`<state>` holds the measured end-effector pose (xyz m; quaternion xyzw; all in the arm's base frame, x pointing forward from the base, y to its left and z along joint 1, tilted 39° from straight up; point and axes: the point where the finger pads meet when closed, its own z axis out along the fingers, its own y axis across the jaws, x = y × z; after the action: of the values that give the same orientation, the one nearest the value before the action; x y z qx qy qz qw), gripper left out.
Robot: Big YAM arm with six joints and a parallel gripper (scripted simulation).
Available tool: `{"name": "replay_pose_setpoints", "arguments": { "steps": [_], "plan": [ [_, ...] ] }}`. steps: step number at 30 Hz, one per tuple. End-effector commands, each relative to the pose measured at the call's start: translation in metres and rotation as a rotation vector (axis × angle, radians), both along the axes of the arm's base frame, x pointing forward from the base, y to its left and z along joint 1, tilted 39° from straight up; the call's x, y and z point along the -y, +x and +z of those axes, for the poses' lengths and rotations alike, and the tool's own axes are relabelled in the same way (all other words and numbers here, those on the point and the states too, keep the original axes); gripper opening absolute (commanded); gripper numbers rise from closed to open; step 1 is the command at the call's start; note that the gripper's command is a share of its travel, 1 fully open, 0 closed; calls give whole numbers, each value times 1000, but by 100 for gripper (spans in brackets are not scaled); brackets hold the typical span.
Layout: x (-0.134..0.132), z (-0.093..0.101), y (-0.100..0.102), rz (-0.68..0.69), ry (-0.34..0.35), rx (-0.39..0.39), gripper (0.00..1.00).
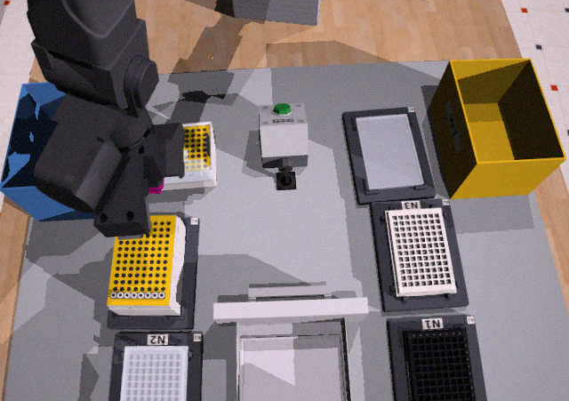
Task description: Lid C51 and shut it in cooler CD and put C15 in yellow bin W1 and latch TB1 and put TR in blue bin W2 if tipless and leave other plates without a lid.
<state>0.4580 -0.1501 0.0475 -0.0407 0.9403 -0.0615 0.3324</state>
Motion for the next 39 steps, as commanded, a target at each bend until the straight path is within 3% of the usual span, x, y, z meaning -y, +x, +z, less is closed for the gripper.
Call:
{"name": "replay_pose_setpoints", "arguments": {
  "steps": [1,39],
  "plan": [
    [7,8,-5,0,-20,26,0],
    [12,-15,-44,0,-22,27,0]
  ]
}}
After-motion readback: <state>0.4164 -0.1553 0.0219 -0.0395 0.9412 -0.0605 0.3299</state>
